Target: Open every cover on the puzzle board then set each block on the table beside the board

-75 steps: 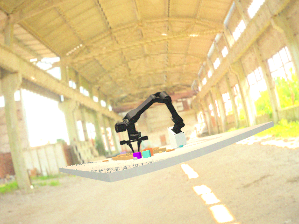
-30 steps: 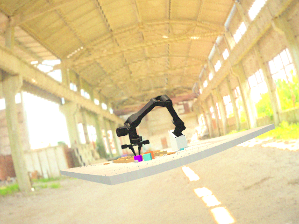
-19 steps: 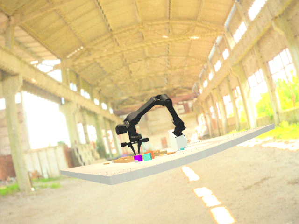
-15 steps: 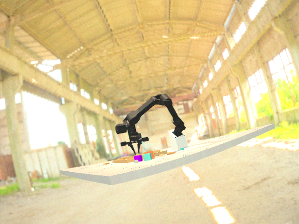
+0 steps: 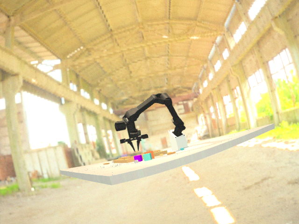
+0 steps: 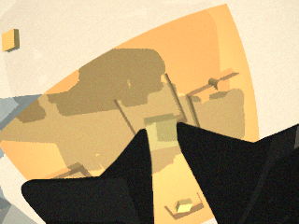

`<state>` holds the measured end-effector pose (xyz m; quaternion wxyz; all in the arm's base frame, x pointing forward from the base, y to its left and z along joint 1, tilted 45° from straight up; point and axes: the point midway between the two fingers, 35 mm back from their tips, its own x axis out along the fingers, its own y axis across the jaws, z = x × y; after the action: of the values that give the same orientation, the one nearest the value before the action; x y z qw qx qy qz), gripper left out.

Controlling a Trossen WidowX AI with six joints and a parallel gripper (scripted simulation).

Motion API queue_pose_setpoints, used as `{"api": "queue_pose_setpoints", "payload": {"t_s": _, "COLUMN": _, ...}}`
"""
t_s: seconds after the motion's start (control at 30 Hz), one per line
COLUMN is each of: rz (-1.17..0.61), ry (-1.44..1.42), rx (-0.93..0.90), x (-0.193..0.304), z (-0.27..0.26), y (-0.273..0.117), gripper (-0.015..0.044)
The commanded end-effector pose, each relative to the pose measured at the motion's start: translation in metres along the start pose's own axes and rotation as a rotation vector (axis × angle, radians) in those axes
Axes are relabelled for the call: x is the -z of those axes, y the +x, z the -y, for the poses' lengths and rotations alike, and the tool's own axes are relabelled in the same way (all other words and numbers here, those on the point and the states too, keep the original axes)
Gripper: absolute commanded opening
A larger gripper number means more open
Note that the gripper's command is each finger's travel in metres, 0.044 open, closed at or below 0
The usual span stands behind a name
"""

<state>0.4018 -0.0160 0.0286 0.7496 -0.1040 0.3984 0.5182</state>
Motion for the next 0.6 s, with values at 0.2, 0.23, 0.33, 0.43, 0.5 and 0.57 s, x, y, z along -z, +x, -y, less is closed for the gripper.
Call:
{"api": "queue_pose_setpoints", "payload": {"t_s": 0.2, "rz": -0.004, "ry": -0.009, "rx": 0.005, "x": 0.000, "z": 0.002, "y": -0.023, "gripper": 0.0080}}
{"api": "queue_pose_setpoints", "payload": {"t_s": 0.23, "rz": -0.004, "ry": -0.009, "rx": 0.005, "x": 0.000, "z": 0.002, "y": -0.025, "gripper": 0.0080}}
{"api": "queue_pose_setpoints", "payload": {"t_s": 0.33, "rz": -0.004, "ry": -0.009, "rx": 0.005, "x": 0.000, "z": 0.002, "y": -0.033, "gripper": 0.0080}}
{"api": "queue_pose_setpoints", "payload": {"t_s": 0.43, "rz": -0.004, "ry": -0.008, "rx": 0.005, "x": 0.000, "z": 0.002, "y": -0.041, "gripper": 0.0080}}
{"api": "queue_pose_setpoints", "payload": {"t_s": 0.5, "rz": -0.004, "ry": -0.008, "rx": 0.005, "x": 0.000, "z": 0.001, "y": -0.046, "gripper": 0.0080}}
{"api": "queue_pose_setpoints", "payload": {"t_s": 0.57, "rz": -0.004, "ry": -0.008, "rx": 0.005, "x": 0.000, "z": 0.001, "y": -0.051, "gripper": 0.0080}}
